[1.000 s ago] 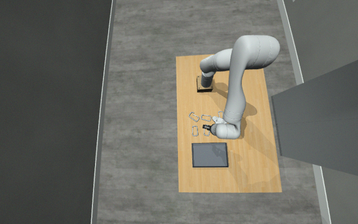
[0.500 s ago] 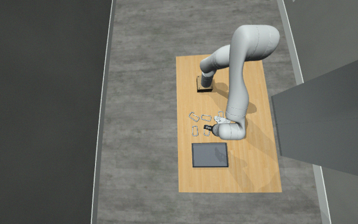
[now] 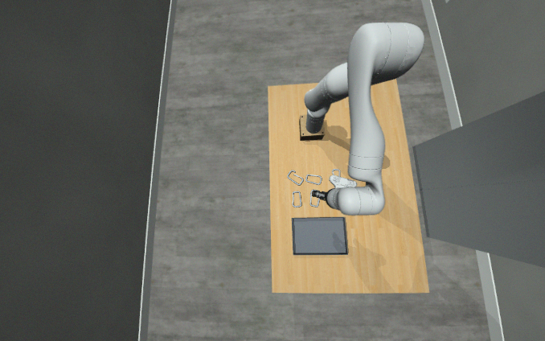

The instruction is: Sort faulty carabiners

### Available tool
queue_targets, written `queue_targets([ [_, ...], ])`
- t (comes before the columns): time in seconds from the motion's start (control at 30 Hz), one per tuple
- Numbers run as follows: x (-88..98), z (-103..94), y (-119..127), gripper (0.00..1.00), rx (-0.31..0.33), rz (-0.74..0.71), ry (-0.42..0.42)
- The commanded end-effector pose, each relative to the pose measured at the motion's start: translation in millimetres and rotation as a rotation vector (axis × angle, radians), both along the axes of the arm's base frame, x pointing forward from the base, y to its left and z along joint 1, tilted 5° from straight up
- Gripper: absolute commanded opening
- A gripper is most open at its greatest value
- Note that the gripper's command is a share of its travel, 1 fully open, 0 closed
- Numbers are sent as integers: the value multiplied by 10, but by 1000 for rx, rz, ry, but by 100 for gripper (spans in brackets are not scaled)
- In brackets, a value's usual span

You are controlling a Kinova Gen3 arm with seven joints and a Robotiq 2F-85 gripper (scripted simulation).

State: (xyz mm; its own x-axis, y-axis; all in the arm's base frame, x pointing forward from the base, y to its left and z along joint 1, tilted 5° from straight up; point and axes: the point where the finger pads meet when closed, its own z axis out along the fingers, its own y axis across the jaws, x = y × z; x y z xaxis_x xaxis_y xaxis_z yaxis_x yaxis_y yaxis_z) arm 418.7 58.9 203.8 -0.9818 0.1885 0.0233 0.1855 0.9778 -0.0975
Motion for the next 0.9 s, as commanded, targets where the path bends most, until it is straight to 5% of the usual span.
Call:
queue_targets([
  [0.0, 1, 1, -2, 100, -3, -277, -33],
  [0.5, 1, 1, -2, 100, -4, -347, -41],
  [0.53, 6, 2, -26, 100, -8, -626, -75],
  [0.87, 6, 2, -26, 100, -9, -699, -83],
])
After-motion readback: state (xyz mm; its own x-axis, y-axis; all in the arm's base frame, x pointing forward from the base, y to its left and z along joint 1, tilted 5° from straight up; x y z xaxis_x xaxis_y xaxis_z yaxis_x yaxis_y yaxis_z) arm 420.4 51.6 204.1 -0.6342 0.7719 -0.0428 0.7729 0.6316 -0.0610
